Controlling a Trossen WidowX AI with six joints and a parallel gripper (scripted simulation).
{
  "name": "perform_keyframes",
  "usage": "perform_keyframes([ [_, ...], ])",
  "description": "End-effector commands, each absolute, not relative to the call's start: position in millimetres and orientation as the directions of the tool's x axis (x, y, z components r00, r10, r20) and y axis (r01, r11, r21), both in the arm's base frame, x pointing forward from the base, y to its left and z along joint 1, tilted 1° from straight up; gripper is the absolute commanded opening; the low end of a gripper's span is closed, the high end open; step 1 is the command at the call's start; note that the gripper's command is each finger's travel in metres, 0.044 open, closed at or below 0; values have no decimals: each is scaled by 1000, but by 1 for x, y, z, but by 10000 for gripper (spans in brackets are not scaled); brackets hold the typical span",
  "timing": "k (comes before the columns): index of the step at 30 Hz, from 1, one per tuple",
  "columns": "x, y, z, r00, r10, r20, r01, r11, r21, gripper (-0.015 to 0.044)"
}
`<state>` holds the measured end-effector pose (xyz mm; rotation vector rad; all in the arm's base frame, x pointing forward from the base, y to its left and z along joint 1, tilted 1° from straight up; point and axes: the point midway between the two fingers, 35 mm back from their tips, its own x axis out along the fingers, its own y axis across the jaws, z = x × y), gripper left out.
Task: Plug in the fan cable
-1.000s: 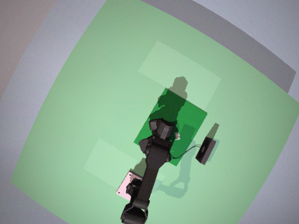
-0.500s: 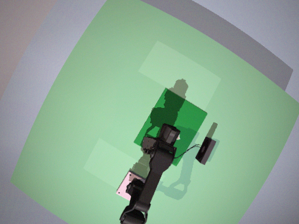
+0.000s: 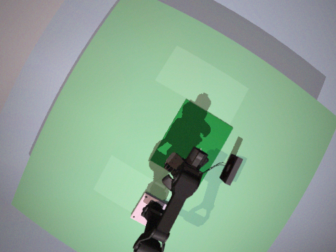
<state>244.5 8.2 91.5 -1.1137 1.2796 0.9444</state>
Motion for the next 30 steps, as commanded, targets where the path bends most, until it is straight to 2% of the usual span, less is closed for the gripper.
perform_keyframes([
  [1,239,4,93,78,-54,-996,-930,356,-92,0],
  [18,219,-13,94,23,-28,-999,-582,813,-36,0],
  [30,214,-15,87,10,27,-1000,-549,836,17,0],
])
